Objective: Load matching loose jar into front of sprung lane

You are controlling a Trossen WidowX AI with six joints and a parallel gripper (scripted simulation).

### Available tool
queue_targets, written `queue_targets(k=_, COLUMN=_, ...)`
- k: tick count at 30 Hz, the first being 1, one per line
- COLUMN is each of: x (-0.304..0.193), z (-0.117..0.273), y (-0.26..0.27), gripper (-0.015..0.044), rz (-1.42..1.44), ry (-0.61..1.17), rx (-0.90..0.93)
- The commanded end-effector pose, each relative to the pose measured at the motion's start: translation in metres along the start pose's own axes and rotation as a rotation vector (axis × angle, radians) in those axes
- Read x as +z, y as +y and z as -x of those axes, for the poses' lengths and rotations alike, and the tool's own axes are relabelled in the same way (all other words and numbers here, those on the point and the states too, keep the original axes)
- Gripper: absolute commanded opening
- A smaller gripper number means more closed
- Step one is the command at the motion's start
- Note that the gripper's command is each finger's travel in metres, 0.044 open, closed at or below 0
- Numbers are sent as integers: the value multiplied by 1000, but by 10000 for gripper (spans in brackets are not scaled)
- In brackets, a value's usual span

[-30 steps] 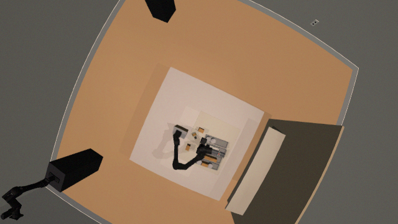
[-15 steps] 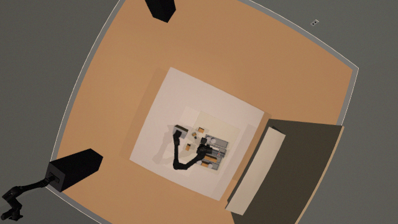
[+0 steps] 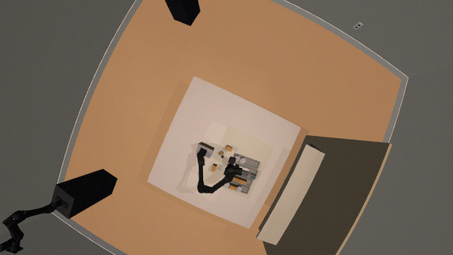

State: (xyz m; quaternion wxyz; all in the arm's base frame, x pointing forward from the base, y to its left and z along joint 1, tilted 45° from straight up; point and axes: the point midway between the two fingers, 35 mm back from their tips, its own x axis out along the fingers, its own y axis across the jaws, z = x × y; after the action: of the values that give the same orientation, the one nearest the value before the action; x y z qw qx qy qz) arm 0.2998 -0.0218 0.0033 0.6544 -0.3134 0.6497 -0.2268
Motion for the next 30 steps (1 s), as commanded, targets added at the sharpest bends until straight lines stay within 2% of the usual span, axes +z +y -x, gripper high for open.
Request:
queue_targets(k=1, x=6, z=1, y=-1, gripper=0, rz=-4, ry=-10, rx=-4)
queue_targets(k=30, x=17, z=1, y=-2, gripper=0, rz=-5, ry=-11, rx=-4)
